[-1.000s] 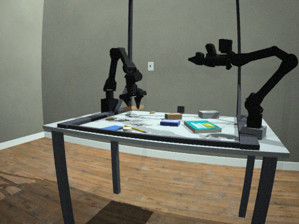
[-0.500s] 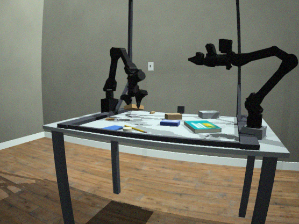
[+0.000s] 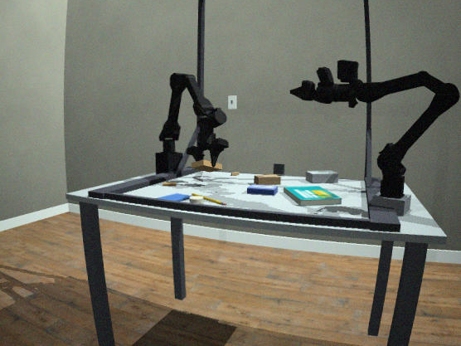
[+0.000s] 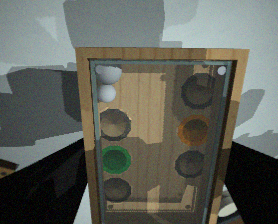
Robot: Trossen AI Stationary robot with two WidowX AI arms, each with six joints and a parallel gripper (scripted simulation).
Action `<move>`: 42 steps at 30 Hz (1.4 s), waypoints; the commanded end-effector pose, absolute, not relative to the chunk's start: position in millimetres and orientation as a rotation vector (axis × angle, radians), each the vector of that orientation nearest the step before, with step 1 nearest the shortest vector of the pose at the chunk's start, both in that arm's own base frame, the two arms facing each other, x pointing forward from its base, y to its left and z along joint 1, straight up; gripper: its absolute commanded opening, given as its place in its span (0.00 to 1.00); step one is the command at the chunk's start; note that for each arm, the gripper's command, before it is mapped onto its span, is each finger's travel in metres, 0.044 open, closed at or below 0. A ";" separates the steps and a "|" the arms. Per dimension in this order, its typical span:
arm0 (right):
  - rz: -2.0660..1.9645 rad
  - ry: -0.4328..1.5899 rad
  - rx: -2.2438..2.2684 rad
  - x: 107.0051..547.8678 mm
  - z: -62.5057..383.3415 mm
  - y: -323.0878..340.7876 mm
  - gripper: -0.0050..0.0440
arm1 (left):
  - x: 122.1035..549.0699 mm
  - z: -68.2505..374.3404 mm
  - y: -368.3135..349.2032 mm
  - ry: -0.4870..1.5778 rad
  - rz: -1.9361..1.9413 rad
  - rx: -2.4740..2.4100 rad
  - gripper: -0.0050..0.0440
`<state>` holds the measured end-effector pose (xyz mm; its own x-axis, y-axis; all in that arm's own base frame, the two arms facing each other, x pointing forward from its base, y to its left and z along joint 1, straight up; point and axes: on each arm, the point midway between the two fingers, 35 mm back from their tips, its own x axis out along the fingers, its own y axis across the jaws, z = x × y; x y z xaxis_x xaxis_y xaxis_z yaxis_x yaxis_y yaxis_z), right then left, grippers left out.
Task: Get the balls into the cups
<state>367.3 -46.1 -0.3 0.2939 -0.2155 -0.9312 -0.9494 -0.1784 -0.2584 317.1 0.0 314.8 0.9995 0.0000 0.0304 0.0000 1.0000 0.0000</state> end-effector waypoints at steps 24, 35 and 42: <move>1.268 1.120 -1.357 384.4 7.0 -55.7 0.00 | 315.7 322.9 0.0 -0.050 0.000 0.000 0.92; 1.302 1.139 -1.330 386.1 6.6 -55.0 0.00 | 315.7 322.9 0.0 -0.050 0.000 0.000 0.92; 1.293 1.130 -1.333 386.5 9.3 -55.7 0.00 | 315.7 322.9 0.0 -0.050 0.000 0.000 0.92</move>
